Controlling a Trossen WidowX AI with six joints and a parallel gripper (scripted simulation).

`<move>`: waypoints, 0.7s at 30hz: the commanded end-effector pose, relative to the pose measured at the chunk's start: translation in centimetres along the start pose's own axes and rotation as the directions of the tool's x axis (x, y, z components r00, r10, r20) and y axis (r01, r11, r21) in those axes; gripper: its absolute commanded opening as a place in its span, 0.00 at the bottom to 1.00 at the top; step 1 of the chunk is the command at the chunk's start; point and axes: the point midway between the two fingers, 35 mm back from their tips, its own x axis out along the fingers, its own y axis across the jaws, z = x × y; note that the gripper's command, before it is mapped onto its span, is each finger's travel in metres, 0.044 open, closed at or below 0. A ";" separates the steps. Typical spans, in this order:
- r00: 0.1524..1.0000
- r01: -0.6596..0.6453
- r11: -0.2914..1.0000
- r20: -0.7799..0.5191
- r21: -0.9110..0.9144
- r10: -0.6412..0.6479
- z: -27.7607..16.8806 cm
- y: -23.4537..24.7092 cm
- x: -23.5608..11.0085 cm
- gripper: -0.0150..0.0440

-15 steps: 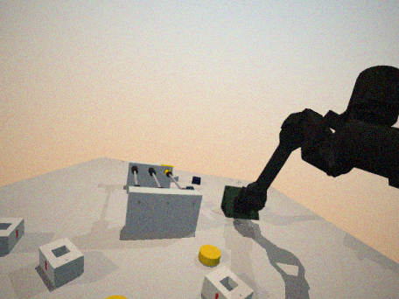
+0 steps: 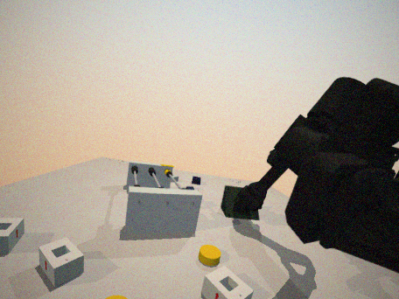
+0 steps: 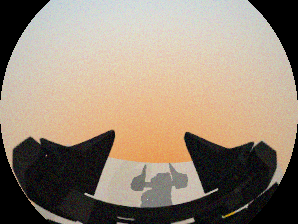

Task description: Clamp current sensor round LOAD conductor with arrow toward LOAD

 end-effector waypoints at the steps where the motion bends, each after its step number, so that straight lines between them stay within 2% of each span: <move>1: 0.979 0.204 0.976 0.005 -0.075 -0.204 -0.6 -4.3 -2.2 1.00; 5: 0.898 0.437 0.885 0.017 -0.161 -0.440 -1.3 -9.2 -5.8 1.00; 10: 0.715 0.682 0.682 0.048 -0.265 -0.697 -1.8 -14.4 -12.0 1.00; 16: 0.400 0.865 0.338 0.103 -0.371 -0.911 -2.1 -18.3 -21.2 1.00; 21: 0.089 0.900 0.013 0.154 -0.437 -0.984 -2.2 -19.3 -29.6 1.00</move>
